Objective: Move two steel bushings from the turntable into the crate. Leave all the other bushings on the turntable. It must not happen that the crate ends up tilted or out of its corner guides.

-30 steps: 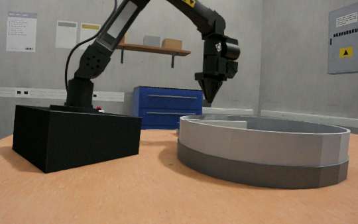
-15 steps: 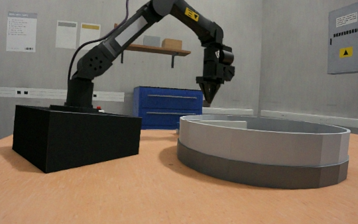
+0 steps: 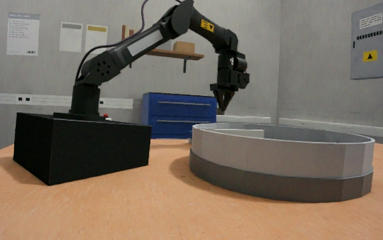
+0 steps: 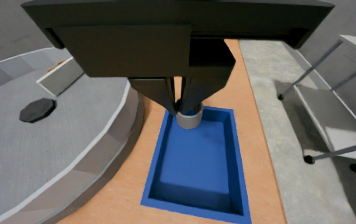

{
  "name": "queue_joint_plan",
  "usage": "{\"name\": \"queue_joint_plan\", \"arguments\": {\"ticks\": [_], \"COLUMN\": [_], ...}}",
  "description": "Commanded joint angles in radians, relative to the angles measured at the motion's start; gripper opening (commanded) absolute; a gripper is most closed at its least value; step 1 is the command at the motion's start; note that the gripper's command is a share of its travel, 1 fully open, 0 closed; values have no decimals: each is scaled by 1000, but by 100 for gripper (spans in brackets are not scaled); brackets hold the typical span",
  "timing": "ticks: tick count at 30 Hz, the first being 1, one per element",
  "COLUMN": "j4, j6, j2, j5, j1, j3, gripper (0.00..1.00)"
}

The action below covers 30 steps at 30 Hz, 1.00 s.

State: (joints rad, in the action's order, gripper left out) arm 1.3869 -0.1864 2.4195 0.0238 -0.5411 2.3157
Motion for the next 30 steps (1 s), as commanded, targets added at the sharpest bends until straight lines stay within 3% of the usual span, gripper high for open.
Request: {"name": "queue_joint_plan", "arguments": {"ticks": [1, 11, 30], "j4": [49, 121, 162], "j6": [-23, -41, -46], "j2": [26, 106, 158], "j5": [-15, -17, -17], "j1": [-20, -32, -40], "j3": [85, 236, 336], "gripper": [0, 0, 0]}}
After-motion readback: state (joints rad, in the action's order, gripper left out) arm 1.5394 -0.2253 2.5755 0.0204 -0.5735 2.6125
